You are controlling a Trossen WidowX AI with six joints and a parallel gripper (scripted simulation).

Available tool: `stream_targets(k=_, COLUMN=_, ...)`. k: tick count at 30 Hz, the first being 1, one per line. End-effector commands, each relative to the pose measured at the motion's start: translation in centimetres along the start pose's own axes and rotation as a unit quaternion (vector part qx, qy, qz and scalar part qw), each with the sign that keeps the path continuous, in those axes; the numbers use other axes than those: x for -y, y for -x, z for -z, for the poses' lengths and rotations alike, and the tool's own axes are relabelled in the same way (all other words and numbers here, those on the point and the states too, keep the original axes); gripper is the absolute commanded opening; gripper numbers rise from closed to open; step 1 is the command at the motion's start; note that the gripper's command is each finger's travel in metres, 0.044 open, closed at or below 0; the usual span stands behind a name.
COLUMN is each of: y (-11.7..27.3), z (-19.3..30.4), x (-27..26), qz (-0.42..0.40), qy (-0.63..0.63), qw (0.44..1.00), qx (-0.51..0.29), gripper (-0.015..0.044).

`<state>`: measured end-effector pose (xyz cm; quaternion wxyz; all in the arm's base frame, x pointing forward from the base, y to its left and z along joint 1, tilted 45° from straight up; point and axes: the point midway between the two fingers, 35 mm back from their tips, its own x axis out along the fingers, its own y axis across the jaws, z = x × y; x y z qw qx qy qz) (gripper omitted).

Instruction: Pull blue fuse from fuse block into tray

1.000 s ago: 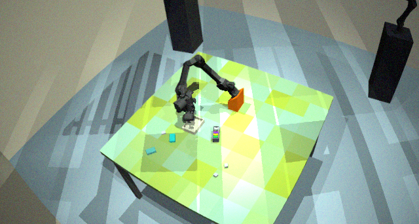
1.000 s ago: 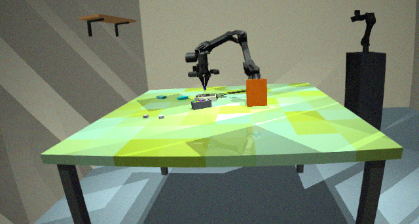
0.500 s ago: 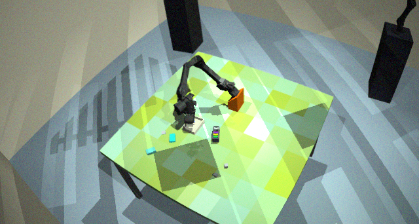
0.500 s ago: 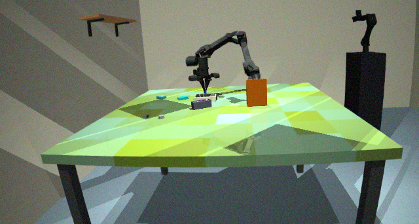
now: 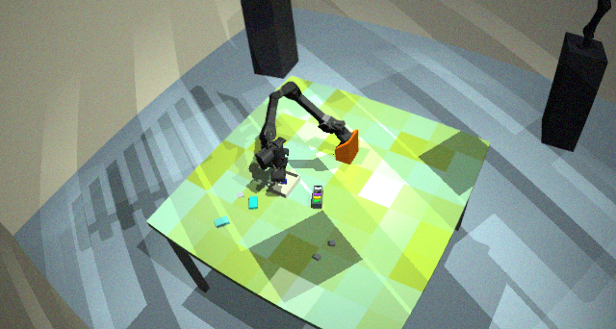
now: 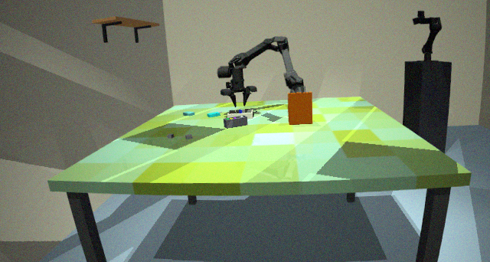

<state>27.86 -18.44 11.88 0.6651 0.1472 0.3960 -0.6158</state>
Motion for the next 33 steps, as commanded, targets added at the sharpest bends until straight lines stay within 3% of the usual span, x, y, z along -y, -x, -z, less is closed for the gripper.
stream_targets(k=1, y=0.3, z=0.0, x=0.0, qz=0.000, qy=0.000, qw=1.000, qx=0.000, gripper=0.0330)
stream_targets(k=5, y=3.7, z=0.1, x=0.0, qz=0.000, qy=0.003, qw=1.000, qx=-0.003, gripper=0.0330)
stream_targets(k=33, y=3.6, z=0.2, x=0.0, qz=-0.001, qy=0.005, qw=1.000, qx=-0.004, gripper=0.0330)
